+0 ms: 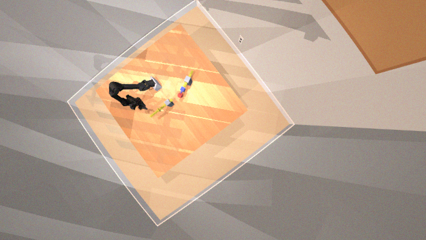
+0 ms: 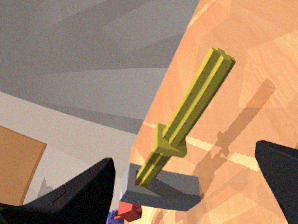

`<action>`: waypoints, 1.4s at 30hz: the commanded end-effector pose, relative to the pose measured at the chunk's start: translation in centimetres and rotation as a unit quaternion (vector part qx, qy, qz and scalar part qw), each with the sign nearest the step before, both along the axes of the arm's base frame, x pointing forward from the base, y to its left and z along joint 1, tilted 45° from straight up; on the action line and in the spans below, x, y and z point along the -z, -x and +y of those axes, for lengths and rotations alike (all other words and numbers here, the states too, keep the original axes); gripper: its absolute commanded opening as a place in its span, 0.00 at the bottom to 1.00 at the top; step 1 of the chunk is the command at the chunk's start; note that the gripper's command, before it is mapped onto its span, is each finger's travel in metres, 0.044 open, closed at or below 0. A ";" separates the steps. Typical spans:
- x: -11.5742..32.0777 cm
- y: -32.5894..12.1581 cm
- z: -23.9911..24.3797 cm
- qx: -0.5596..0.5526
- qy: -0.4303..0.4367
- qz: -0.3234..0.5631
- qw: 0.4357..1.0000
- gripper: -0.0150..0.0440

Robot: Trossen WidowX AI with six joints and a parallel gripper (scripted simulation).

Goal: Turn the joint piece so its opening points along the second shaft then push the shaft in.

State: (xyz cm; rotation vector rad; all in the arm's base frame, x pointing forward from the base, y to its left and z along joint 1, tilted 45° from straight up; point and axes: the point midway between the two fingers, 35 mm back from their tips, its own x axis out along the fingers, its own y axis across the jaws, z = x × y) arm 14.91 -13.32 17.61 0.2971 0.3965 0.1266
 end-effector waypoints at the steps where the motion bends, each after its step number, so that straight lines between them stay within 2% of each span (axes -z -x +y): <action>1: 0.0 0.0 0.1 -0.002 -0.001 0.002 1.000 0.98; 2: 0.1 -0.1 0.2 -0.007 -0.004 0.008 1.000 1.00; 12: 1.5 -0.9 3.6 -0.096 -0.042 0.141 0.984 1.00; 22: 2.5 -0.6 6.4 -0.155 -0.036 0.290 0.944 1.00; 33: 2.8 0.4 8.1 -0.169 0.030 0.439 0.882 1.00; 42: 2.1 0.9 8.3 -0.137 0.121 0.518 0.836 1.00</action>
